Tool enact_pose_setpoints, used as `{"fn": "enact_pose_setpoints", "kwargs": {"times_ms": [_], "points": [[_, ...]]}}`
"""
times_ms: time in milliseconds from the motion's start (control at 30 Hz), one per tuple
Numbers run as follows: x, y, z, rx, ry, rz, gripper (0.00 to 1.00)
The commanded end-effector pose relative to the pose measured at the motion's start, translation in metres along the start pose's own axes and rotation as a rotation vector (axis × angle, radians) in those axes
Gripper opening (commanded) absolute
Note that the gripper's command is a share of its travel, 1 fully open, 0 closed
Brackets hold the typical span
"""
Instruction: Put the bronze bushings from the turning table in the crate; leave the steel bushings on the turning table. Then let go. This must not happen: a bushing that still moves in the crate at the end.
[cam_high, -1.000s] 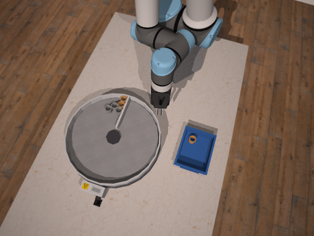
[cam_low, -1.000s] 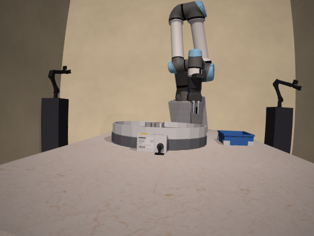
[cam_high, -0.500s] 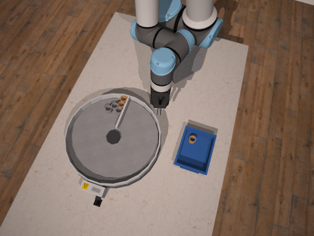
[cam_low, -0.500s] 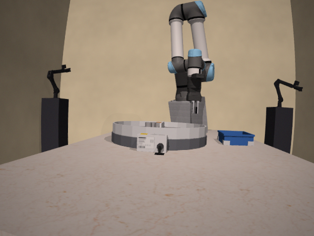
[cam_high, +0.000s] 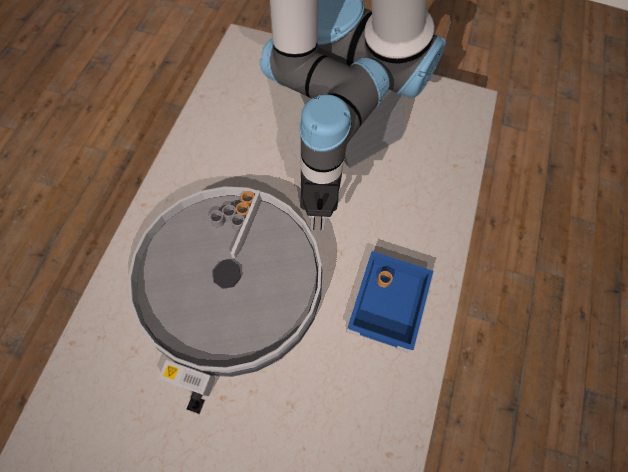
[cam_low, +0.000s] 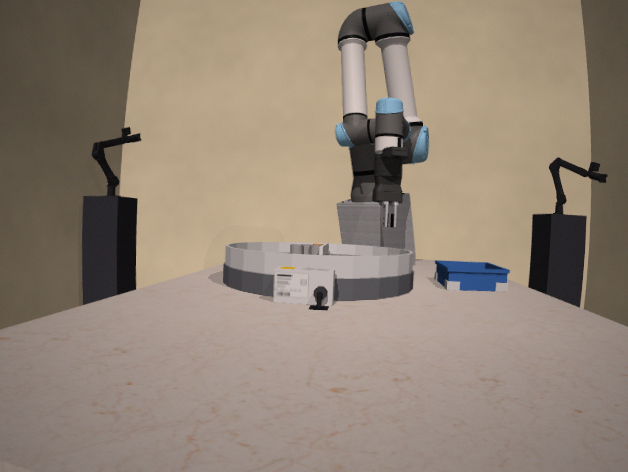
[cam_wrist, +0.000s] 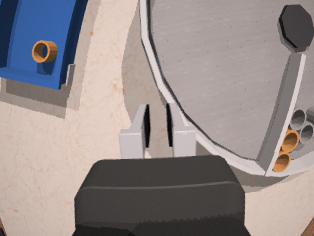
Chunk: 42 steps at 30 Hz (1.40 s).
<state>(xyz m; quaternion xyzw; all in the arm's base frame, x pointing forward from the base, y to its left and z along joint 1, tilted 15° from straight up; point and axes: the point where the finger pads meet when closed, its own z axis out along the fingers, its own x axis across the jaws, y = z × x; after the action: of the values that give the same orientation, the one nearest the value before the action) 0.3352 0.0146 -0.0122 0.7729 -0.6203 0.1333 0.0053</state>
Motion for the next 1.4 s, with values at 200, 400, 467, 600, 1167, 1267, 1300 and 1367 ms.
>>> {"fn": "enact_pose_setpoints", "kwargs": {"times_ms": [200, 400, 467, 600, 1167, 1267, 1300, 1367], "points": [[0.044, 0.022, 0.001, 0.001, -0.001, -0.001, 0.40], [0.045, 0.022, 0.001, 0.001, -0.001, -0.001, 0.40], [0.045, 0.022, 0.001, 0.001, -0.001, -0.001, 0.40], [0.045, 0.022, 0.001, 0.001, -0.001, -0.001, 0.40], [0.045, 0.022, 0.001, 0.001, -0.001, -0.001, 0.40], [0.045, 0.022, 0.001, 0.001, -0.001, -0.001, 0.40], [0.045, 0.022, 0.001, 0.001, -0.001, -0.001, 0.40], [0.045, 0.022, 0.001, 0.001, -0.001, -0.001, 0.40]]}}
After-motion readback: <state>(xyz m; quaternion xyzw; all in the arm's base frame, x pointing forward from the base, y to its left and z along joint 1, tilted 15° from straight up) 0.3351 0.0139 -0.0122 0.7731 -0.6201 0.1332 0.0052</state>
